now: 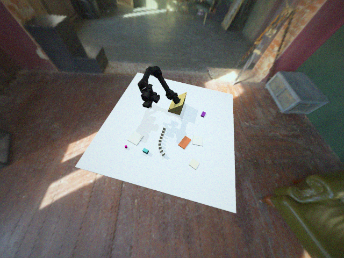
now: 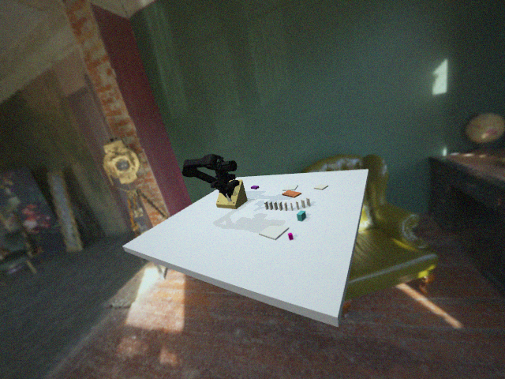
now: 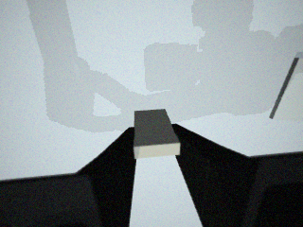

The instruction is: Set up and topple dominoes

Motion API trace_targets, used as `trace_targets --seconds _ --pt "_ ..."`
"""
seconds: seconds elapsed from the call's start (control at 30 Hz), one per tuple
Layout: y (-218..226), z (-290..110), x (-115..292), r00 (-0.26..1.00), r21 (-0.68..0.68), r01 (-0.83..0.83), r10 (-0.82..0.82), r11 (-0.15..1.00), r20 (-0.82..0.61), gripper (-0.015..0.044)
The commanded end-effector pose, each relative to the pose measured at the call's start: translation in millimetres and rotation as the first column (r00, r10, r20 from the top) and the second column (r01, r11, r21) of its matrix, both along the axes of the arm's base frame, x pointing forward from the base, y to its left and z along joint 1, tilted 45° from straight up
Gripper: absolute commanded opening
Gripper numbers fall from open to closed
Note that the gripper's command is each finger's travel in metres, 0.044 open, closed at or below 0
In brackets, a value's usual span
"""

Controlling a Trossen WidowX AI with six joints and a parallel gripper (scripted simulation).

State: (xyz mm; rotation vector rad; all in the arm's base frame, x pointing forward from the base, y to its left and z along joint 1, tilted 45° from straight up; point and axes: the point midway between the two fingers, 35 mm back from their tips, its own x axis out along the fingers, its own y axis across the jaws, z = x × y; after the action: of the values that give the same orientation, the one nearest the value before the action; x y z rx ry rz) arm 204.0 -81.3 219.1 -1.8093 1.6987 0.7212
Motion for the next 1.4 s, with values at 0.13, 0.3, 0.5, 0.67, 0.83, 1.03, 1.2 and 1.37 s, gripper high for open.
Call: trace_targets --seconds 0.13,0.3,0.5,0.67,0.83,1.03,1.2,1.37 --pt "39.5 -33.4 40.2 0.895 0.095 0.312 -0.326 0.945 0.304 0.0107" --pt "71.3 -62.2 60.3 0.682 0.219 0.507 -0.543 0.834 0.49 0.0107" --pt "97.5 -87.0 70.9 0.449 0.34 0.613 -0.668 0.714 0.593 0.0107" --pt "116.2 -105.6 75.5 0.261 0.433 0.656 -0.724 0.618 0.639 0.0107" --pt "133.7 -123.8 77.6 0.074 0.523 0.671 -0.749 0.526 0.659 0.0107" --pt "134.3 -124.5 77.6 0.067 0.526 0.671 -0.749 0.523 0.659 0.0107" --pt "134.3 -124.5 77.6 0.067 0.526 0.671 -0.749 0.523 0.659 0.0107" --pt "133.8 -125.2 77.9 0.067 0.526 0.671 -0.749 0.523 0.659 0.0107"
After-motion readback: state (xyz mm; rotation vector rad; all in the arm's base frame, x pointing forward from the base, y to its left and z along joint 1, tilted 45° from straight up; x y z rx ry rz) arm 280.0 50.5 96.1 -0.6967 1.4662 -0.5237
